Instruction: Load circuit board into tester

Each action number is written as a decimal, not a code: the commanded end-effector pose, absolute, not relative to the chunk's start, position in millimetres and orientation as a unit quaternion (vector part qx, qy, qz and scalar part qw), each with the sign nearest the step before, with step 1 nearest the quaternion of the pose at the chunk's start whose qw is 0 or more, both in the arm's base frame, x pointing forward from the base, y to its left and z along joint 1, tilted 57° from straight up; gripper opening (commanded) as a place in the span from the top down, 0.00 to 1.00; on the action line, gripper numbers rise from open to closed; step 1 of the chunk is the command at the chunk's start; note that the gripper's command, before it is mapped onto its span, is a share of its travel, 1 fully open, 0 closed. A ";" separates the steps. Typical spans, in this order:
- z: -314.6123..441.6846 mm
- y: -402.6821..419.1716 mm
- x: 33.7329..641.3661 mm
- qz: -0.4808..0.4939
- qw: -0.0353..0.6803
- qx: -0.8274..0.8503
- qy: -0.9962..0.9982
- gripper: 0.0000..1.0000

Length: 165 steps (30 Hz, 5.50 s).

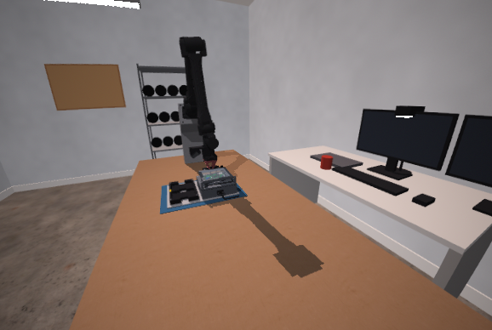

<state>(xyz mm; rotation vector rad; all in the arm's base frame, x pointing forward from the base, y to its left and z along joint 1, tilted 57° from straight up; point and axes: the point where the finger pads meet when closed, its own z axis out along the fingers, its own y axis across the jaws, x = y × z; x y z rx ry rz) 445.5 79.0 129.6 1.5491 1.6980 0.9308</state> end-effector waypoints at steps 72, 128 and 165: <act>130.2 71.0 445.8 0.342 0.326 0.594 0.651 1.00; 130.0 70.8 445.2 0.343 0.327 0.594 0.650 0.52; 146.9 74.2 417.9 0.347 0.326 0.590 0.652 0.52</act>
